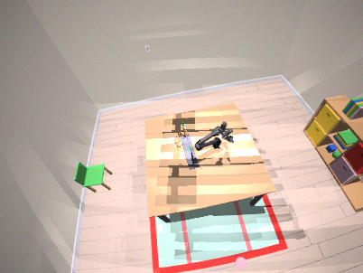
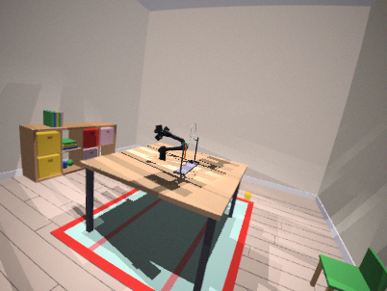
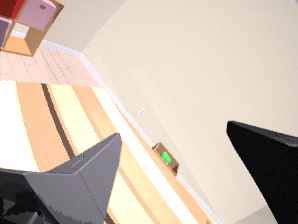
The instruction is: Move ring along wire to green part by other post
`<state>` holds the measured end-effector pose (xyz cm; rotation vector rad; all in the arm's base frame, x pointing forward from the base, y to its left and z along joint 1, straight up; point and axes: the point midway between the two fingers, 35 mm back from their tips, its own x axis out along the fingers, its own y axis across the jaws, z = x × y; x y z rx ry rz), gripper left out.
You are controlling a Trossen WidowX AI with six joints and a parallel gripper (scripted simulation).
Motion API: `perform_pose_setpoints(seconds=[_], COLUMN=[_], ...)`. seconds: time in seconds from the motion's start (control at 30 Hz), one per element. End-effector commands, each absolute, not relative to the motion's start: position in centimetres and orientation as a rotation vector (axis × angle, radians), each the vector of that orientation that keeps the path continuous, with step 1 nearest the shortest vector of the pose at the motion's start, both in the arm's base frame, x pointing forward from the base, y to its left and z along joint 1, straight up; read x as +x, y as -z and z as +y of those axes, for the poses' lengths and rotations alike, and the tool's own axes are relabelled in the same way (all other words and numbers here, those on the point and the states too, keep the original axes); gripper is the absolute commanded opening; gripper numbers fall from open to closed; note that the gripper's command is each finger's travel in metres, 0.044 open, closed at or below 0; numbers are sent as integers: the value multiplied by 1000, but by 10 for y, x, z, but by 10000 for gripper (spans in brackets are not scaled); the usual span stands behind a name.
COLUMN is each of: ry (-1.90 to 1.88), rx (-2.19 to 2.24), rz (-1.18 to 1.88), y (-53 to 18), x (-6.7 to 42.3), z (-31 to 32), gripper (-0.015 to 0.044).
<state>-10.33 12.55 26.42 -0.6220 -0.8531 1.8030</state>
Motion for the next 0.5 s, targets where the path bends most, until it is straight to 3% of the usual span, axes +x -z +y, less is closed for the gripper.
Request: perform_pose_setpoints(seconds=[0.0,0.27,0.47], ry=[-1809,-2264,-2726], rx=[-621,-528,-425], rz=[-854,-933,-1001], y=[-264,-245,-224], x=[-105,-184,-233], z=[125,65,-23], gripper=[374,164,160])
